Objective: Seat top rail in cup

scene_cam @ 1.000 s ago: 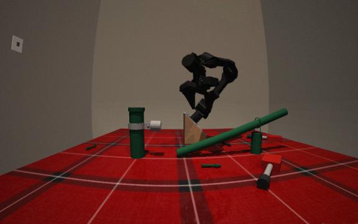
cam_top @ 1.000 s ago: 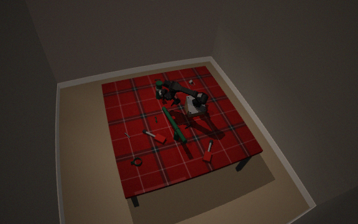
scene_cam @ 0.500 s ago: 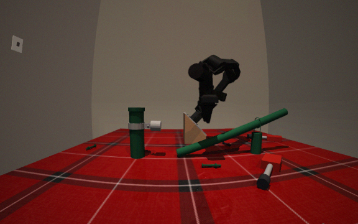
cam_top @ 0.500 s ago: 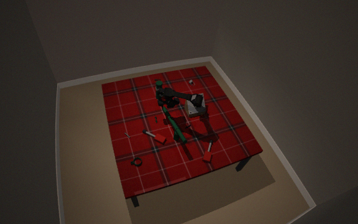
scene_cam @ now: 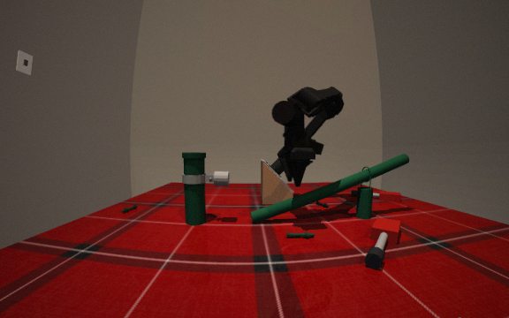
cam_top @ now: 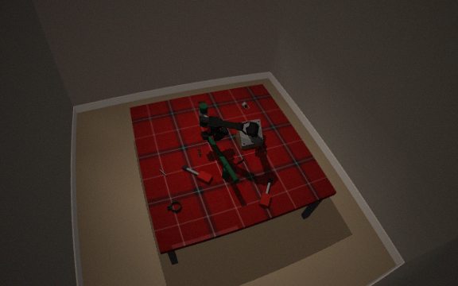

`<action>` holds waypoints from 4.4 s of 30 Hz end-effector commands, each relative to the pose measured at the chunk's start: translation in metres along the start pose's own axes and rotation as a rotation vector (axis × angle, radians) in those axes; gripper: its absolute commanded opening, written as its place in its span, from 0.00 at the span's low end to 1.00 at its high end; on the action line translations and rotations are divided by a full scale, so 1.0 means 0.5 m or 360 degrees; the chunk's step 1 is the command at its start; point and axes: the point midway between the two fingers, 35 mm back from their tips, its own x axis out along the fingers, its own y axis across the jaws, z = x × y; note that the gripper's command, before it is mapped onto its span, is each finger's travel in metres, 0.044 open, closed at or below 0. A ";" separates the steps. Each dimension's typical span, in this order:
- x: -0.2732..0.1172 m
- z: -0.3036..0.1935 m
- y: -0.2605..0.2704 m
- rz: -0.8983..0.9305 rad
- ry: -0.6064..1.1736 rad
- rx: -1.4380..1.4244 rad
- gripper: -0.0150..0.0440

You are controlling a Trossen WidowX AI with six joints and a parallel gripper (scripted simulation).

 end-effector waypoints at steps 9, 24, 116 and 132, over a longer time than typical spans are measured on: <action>0.050 0.002 0.003 -0.0002 -0.0013 0.0009 1.00; 0.093 0.001 0.000 -0.0003 -0.0011 0.0010 1.00; 0.024 -0.081 0.013 0.0018 0.0430 0.0027 0.25; 0.015 -0.088 0.008 0.0018 0.0431 0.0027 0.25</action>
